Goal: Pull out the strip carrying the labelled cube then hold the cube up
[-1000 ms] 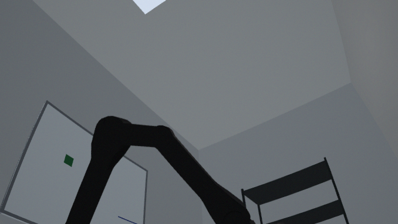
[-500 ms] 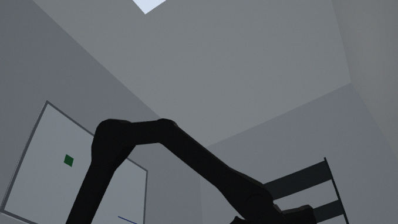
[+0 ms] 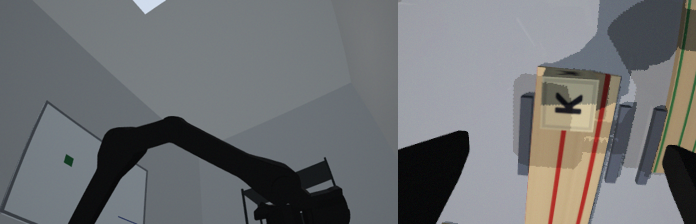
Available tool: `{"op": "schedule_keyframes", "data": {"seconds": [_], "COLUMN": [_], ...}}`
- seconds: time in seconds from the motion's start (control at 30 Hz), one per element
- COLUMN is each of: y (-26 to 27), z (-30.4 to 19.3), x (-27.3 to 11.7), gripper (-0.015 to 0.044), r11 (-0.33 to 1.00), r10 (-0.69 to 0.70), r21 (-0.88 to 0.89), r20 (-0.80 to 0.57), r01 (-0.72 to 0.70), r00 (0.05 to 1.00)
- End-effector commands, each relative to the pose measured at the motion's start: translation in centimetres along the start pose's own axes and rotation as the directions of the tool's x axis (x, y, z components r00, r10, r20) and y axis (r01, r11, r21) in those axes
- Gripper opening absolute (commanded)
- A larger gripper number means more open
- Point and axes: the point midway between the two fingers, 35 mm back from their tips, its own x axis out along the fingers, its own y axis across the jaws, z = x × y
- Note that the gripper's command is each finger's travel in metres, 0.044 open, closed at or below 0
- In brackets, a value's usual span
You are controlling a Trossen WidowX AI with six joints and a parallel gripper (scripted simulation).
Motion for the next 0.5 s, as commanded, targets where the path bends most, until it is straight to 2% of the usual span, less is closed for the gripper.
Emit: {"op": "schedule_keyframes", "data": {"seconds": [0.0, 0.2, 0.47], "y": [-0.1, -0.1, -0.1], "z": [0.9, 0.9, 1.0], "x": [0.2, 1.0, 2.3], "gripper": [0.0414, 0.0256, 0.025], "r11": [1.0, 1.0, 1.0], "r10": [-0.005, -0.005, -0.006], "r21": [-0.004, -0.004, -0.004], "r20": [-0.002, -0.002, -0.002], "r01": [0.005, 0.005, 0.006], "r00": [1.0, 1.0, 1.0]}}
